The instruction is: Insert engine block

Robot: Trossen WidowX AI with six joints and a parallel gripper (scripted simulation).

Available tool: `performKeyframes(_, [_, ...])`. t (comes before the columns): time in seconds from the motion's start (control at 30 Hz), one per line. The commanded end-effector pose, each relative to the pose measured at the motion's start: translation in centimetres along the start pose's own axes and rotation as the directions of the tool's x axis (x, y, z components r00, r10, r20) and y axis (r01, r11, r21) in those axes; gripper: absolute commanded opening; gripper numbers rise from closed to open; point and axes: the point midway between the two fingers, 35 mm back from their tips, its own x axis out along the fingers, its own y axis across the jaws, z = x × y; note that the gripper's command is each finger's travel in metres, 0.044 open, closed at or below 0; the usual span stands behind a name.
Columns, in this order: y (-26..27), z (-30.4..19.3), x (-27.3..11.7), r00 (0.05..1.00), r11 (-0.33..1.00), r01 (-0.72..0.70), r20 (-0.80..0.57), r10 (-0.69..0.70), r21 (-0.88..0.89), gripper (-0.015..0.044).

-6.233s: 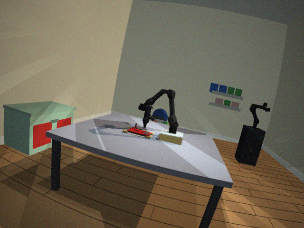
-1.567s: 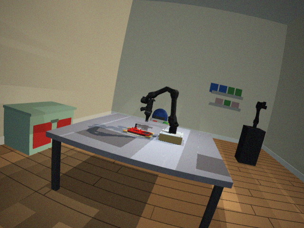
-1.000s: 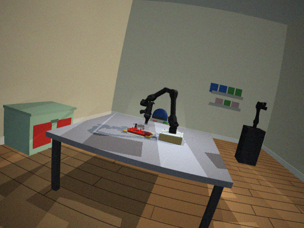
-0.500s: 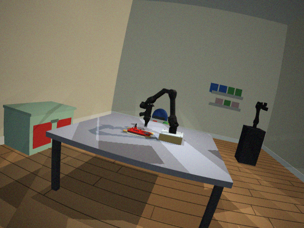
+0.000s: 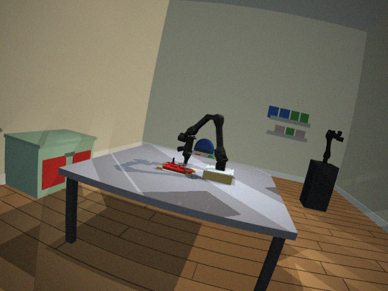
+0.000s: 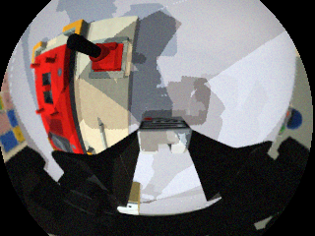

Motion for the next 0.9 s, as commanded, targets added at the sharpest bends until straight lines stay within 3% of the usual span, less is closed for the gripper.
performKeyframes(0.0, [0.1,-0.2,0.9,1.000,1.000,-0.002,-0.008,0.002,-0.003,0.0000])
performKeyframes(0.43, [0.1,-0.2,2.1,1.000,1.000,-0.002,-0.008,0.002,-0.003,0.0000])
performKeyframes(0.87, [0.1,-0.1,1.5,1.000,1.000,-0.001,-0.001,0.001,0.000,0.0341])
